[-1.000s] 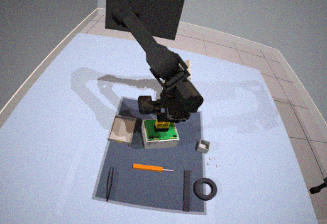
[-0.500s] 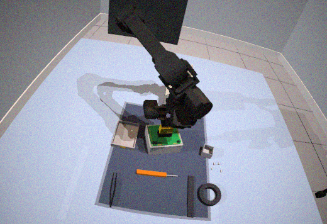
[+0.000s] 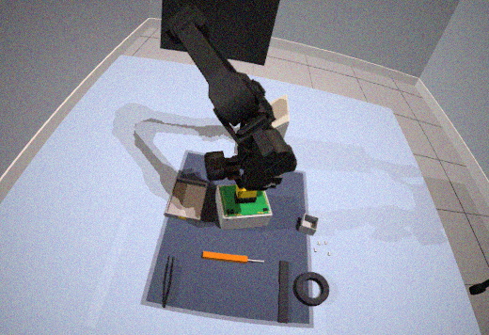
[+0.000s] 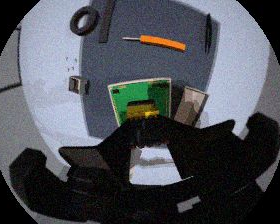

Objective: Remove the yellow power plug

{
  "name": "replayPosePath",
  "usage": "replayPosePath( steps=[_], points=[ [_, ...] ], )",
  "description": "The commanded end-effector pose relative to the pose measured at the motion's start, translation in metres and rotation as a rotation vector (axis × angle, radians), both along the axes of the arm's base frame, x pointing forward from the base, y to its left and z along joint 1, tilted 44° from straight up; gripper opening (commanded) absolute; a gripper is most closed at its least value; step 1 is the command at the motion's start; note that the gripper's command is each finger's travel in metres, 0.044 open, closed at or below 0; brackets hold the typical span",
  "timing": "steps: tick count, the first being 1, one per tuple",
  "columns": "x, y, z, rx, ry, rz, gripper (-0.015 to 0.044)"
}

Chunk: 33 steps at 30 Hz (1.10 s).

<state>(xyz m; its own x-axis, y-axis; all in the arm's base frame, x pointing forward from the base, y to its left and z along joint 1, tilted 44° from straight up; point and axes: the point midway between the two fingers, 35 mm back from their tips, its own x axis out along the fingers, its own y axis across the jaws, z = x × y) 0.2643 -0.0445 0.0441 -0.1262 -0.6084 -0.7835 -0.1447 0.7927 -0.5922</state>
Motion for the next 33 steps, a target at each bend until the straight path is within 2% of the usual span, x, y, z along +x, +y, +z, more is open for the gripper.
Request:
replayPosePath(
  steps=[1,11,25,33],
  points=[
    [0.001,0.006,0.006,-0.017,-0.016,0.016,0.0000],
    [-0.002,0.021,-0.007,-0.234,-0.026,0.056,0.0000],
    [0.002,0.005,0.011,0.035,-0.013,0.006,0.0000],
    [0.000,0.015,0.004,-0.101,-0.020,0.032,0.0000]
  ],
)
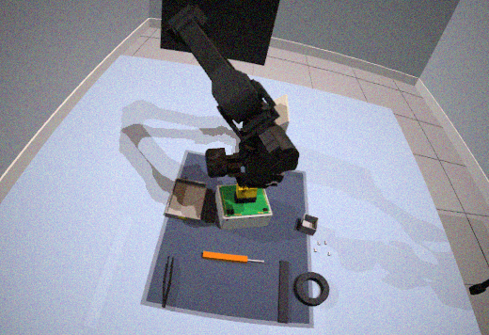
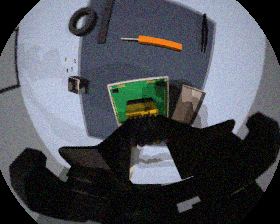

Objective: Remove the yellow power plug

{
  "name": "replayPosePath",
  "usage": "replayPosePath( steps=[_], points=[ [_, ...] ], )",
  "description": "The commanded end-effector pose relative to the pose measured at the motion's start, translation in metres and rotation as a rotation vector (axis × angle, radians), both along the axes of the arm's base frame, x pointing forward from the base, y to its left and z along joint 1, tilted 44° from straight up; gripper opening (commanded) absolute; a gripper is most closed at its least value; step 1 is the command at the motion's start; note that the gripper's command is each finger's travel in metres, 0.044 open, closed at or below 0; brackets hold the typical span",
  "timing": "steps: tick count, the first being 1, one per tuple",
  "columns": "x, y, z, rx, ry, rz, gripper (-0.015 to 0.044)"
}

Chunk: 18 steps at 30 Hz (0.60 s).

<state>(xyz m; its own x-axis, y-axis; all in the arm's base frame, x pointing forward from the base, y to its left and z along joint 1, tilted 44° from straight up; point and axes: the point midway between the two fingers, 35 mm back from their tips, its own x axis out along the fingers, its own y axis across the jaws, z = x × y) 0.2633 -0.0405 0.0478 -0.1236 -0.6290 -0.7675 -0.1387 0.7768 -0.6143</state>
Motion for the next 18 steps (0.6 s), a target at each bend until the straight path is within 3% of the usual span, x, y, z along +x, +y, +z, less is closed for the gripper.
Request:
replayPosePath(
  steps=[1,8,18],
  points=[
    [0.001,0.013,-0.001,-0.103,-0.015,0.040,0.0000],
    [0.000,0.025,-0.001,-0.205,-0.019,0.058,0.0000],
    [0.005,0.023,0.025,0.024,-0.009,0.017,0.0000]
  ],
)
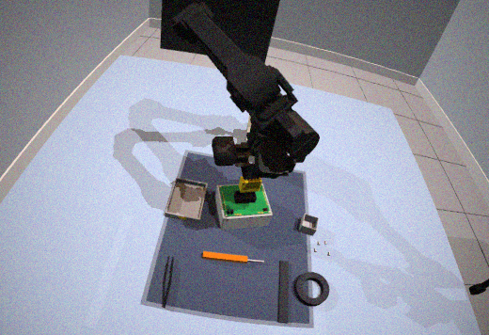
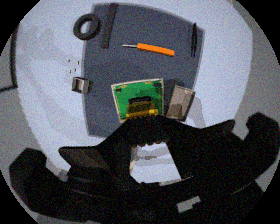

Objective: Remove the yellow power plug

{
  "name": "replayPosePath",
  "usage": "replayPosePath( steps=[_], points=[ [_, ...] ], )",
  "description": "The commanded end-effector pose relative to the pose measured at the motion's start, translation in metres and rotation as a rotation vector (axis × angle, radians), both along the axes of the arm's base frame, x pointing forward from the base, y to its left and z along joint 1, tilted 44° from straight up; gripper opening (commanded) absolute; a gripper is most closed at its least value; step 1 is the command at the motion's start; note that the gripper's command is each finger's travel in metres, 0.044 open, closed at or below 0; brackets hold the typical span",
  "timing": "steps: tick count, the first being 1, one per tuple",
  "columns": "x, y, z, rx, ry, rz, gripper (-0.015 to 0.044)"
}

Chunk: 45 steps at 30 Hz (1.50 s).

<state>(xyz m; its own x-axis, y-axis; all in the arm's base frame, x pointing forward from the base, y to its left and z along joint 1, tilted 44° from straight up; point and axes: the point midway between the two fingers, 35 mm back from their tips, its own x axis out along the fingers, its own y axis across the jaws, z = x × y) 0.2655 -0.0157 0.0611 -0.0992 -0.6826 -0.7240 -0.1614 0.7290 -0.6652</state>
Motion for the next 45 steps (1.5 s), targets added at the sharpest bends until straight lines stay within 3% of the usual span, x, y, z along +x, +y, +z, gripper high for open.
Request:
replayPosePath(
  steps=[1,6,11,22,45],
  points=[
    [0.003,-0.002,0.014,0.110,-0.003,-0.019,0.0000],
    [0.004,0.003,0.020,0.115,-0.003,-0.021,0.0000],
    [0.003,0.017,0.020,-0.003,-0.009,0.002,0.0000],
    [0.003,0.017,0.020,-0.003,-0.009,0.002,0.0000],
    [-0.007,-0.044,0.040,-0.006,-0.009,0.001,0.0000]
  ],
)
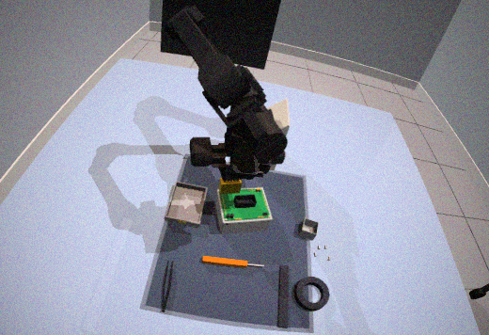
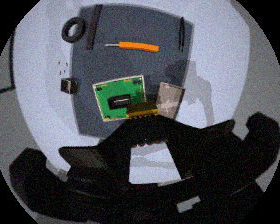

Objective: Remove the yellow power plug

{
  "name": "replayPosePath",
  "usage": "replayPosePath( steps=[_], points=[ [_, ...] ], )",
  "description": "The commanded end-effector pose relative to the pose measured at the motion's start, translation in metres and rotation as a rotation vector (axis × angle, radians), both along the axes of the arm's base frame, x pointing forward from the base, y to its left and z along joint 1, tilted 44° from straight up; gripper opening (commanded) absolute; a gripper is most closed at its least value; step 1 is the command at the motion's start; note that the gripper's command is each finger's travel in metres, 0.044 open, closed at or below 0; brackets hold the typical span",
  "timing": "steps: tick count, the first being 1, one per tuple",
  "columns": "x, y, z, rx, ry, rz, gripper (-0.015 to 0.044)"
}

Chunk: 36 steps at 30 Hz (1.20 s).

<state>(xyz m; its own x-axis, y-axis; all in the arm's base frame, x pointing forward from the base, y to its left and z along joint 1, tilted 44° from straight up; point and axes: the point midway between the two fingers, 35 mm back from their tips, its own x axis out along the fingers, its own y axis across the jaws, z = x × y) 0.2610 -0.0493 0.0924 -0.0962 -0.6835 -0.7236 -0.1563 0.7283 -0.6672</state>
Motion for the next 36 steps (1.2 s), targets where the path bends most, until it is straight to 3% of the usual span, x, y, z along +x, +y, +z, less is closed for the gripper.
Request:
replayPosePath(
  steps=[1,25,36],
  points=[
    [-0.003,-0.013,0.011,-0.005,-0.003,0.003,0.0000],
    [-0.016,-0.067,0.064,-0.009,-0.003,0.003,0.0000],
    [-0.017,-0.071,0.064,-0.009,-0.003,0.003,0.0000]
  ],
)
